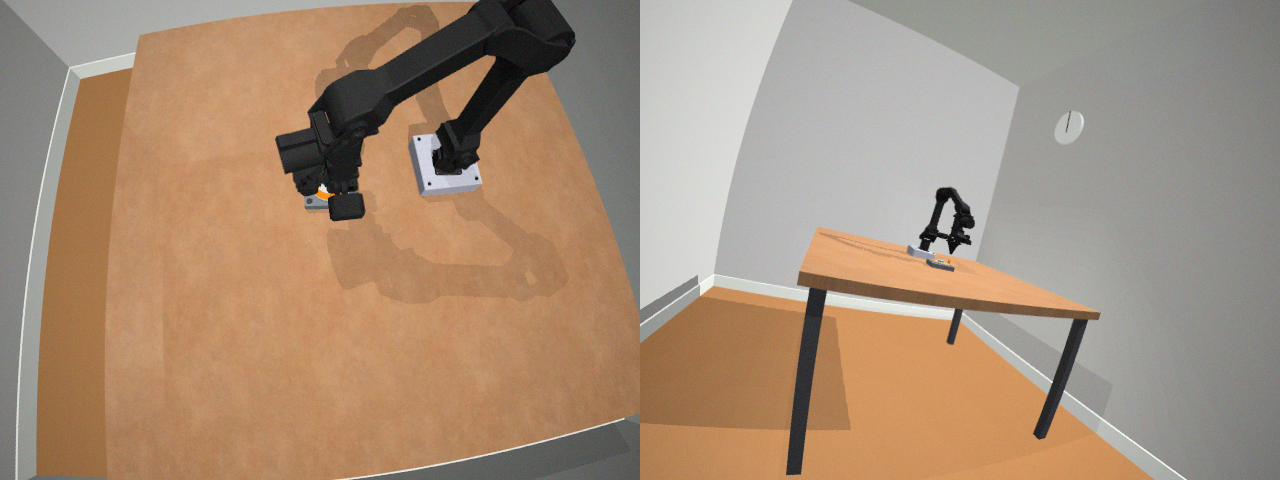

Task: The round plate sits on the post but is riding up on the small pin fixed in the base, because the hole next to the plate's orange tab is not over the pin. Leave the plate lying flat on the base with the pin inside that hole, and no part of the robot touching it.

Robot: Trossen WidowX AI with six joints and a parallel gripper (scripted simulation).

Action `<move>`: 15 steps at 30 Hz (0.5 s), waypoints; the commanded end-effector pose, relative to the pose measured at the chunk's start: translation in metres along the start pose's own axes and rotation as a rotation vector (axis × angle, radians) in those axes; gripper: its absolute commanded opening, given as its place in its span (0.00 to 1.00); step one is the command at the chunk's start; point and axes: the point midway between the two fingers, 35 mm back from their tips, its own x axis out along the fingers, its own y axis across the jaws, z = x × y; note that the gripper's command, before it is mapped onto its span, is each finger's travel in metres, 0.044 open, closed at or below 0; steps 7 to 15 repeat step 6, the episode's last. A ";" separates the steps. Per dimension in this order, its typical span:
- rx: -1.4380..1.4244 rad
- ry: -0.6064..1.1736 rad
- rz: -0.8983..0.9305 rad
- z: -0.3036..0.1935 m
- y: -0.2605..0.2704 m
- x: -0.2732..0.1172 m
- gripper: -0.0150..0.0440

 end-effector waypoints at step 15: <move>0.001 0.004 -0.001 -0.001 0.000 0.001 0.25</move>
